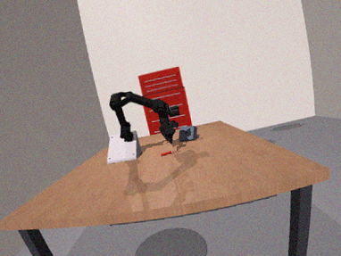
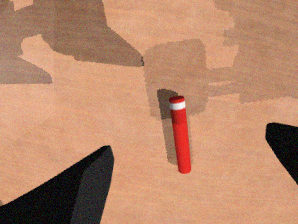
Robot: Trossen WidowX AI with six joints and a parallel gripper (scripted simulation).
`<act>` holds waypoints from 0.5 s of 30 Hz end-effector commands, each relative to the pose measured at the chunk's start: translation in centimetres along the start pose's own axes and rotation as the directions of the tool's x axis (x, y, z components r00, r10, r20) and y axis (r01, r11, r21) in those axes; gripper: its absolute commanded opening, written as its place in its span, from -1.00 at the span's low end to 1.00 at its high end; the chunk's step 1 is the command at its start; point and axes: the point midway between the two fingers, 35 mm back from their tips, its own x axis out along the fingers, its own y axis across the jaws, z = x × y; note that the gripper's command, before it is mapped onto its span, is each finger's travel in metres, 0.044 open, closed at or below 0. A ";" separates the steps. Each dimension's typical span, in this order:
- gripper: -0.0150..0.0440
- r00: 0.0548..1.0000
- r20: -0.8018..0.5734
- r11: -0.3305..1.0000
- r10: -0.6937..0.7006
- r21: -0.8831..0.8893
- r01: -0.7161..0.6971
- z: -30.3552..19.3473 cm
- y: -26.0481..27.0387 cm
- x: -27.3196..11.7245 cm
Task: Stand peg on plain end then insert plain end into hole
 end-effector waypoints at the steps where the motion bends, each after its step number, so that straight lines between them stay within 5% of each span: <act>1: 1.00 1.000 -0.008 1.000 -0.004 -0.006 0.004 -0.1 0.0 0.8; 15: 1.00 1.000 -0.008 1.000 -0.004 -0.005 0.004 -0.1 -0.1 3.1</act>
